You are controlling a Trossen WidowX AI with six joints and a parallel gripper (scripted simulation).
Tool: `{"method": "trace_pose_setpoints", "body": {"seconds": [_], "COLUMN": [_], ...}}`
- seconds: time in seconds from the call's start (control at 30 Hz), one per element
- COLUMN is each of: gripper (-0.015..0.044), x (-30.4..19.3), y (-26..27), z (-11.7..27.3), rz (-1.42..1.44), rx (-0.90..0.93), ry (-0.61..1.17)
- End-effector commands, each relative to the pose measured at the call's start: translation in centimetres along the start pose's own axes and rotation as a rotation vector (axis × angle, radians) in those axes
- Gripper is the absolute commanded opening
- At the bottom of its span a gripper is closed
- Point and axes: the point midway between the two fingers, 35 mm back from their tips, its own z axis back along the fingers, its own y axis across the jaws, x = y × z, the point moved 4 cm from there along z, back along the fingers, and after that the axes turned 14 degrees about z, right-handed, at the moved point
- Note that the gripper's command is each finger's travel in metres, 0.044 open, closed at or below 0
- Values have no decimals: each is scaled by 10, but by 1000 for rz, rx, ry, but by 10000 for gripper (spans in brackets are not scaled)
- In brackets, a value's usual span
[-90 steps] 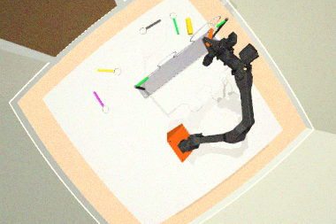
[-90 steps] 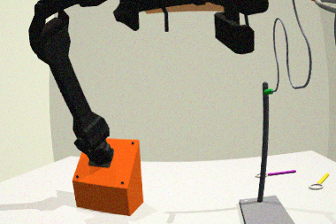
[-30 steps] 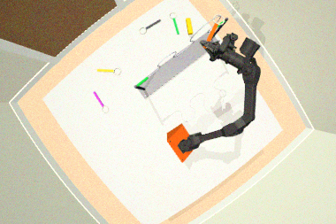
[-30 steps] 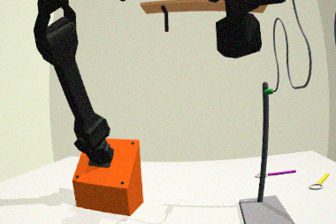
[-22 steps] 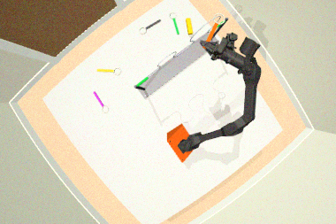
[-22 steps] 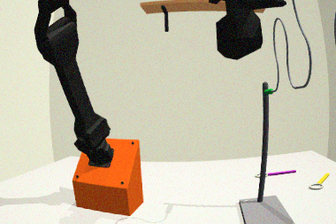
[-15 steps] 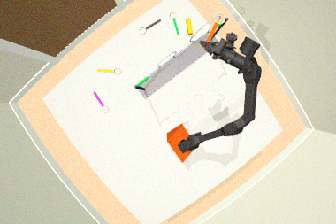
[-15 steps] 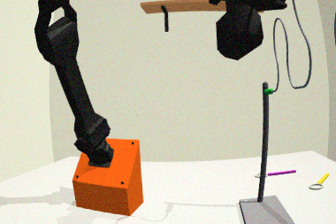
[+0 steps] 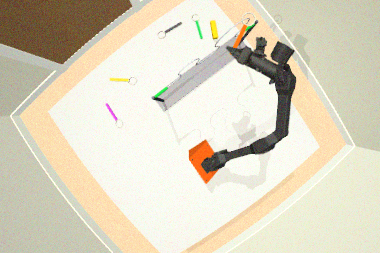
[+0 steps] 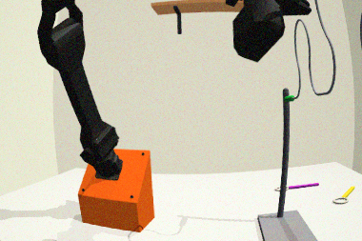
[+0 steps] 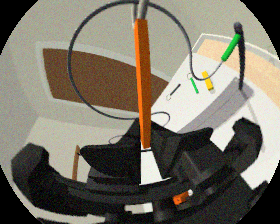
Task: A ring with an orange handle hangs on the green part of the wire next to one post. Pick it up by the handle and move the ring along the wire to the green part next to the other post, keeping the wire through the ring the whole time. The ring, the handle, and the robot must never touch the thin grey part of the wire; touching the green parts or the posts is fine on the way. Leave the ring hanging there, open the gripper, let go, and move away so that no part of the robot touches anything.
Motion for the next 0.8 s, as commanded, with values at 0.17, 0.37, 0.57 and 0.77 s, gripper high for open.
{"method": "trace_pose_setpoints", "body": {"seconds": [0.17, 0.37, 0.57, 0.77], "gripper": [-150, -150, -150, -150], "x": [1, 0, 0, -1], "y": [0, -1, -2, -3], "z": [1, 1, 1, 0], "rz": [106, 173, 241, 308], "rx": [-56, -93, -130, -168], "ry": [2, 6, 9, 12]}}
